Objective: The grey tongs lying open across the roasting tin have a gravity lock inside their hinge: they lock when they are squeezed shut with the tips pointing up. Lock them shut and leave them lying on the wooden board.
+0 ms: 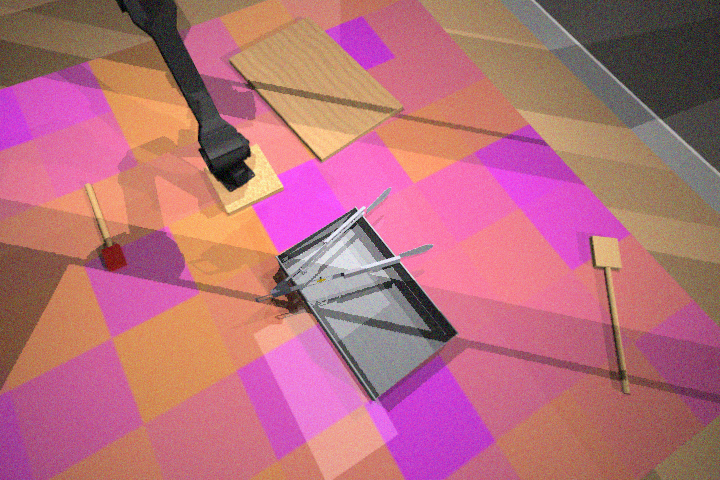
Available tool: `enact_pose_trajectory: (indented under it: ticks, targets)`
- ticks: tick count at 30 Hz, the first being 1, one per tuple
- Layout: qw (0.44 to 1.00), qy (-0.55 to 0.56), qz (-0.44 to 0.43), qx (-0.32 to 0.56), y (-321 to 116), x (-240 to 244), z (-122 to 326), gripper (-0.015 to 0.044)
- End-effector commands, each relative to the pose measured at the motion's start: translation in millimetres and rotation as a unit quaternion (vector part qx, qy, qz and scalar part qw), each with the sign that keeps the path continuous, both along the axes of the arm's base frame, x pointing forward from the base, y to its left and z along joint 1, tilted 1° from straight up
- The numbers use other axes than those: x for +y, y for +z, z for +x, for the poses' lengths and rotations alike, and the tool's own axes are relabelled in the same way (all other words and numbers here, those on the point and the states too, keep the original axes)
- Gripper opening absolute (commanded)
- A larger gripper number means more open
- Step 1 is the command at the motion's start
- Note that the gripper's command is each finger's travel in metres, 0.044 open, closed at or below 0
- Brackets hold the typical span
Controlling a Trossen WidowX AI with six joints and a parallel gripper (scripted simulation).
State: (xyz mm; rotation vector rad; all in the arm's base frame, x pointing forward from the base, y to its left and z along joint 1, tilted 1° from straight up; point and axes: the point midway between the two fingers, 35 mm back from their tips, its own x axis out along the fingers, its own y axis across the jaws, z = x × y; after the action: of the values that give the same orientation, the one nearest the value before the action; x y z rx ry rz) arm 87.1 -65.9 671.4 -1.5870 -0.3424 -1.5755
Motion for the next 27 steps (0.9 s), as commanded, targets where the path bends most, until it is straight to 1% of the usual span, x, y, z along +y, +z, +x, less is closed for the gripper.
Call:
enact_pose_trajectory:
  ticks: [1,6,10,14,21,27]
  targets:
    - [0.989,0.125,0.04,0.06,-17,-5,67,0.044]
    - [0.937,0.297,0.139,0.122,-52,-8,144,0.044]
    - [0.879,0.39,0.229,0.153,-85,-8,190,0.044]
    - [0.809,0.459,0.325,0.171,-121,-6,228,0.044]
    - [0.659,0.524,0.512,0.172,-195,3,280,0.044]
    - [0.514,0.514,0.673,0.135,-265,14,306,0.044]
